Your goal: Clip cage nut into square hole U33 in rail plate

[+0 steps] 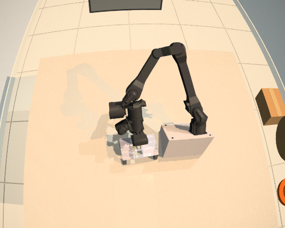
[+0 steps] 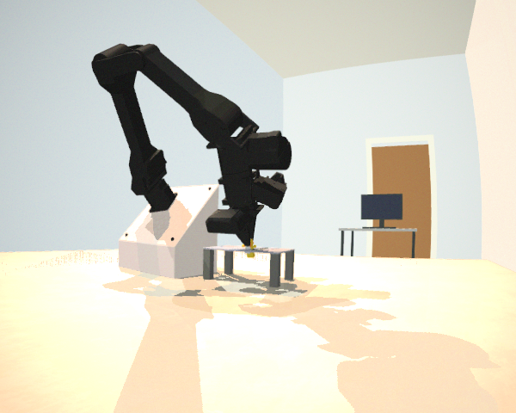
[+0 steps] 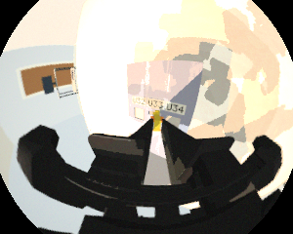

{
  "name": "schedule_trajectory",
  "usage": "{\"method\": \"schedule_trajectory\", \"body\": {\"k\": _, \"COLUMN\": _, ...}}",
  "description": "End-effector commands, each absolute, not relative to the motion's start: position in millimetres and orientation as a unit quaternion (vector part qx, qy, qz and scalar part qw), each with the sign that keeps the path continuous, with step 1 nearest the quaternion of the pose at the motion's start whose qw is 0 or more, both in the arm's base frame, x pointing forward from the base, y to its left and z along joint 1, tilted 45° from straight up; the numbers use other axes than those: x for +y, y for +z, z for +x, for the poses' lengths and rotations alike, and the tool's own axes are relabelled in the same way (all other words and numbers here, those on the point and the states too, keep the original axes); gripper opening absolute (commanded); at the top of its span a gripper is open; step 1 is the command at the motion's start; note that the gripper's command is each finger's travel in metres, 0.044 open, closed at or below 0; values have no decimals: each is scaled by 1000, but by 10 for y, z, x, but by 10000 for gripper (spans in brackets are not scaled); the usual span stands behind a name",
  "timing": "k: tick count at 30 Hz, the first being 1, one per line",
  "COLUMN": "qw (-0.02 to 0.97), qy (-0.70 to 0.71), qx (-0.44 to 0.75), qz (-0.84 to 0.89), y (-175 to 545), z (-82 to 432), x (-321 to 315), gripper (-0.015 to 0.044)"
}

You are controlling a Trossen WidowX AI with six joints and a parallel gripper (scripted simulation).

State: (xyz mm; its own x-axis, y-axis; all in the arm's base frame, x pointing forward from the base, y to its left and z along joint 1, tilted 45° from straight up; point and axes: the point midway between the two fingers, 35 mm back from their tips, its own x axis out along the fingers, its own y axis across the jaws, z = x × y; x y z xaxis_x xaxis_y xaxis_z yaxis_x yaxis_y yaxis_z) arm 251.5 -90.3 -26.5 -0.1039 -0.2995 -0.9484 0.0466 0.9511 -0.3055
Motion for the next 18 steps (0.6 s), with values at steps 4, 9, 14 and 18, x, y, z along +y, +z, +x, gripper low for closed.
{"method": "schedule_trajectory", "body": {"k": 4, "qw": 663, "qy": -136, "qx": 730, "qz": -93, "y": -268, "z": 2515, "x": -889, "gripper": 29}}
{"method": "schedule_trajectory", "body": {"k": 9, "qw": 662, "qy": -140, "qx": 730, "qz": -97, "y": -271, "z": 2516, "x": -884, "gripper": 29}}
{"method": "schedule_trajectory", "body": {"k": 14, "qw": 662, "qy": -143, "qx": 729, "qz": -100, "y": -273, "z": 2516, "x": -881, "gripper": 29}}
{"method": "schedule_trajectory", "body": {"k": 18, "qw": 661, "qy": -147, "qx": 729, "qz": -104, "y": -276, "z": 2516, "x": -876, "gripper": 29}}
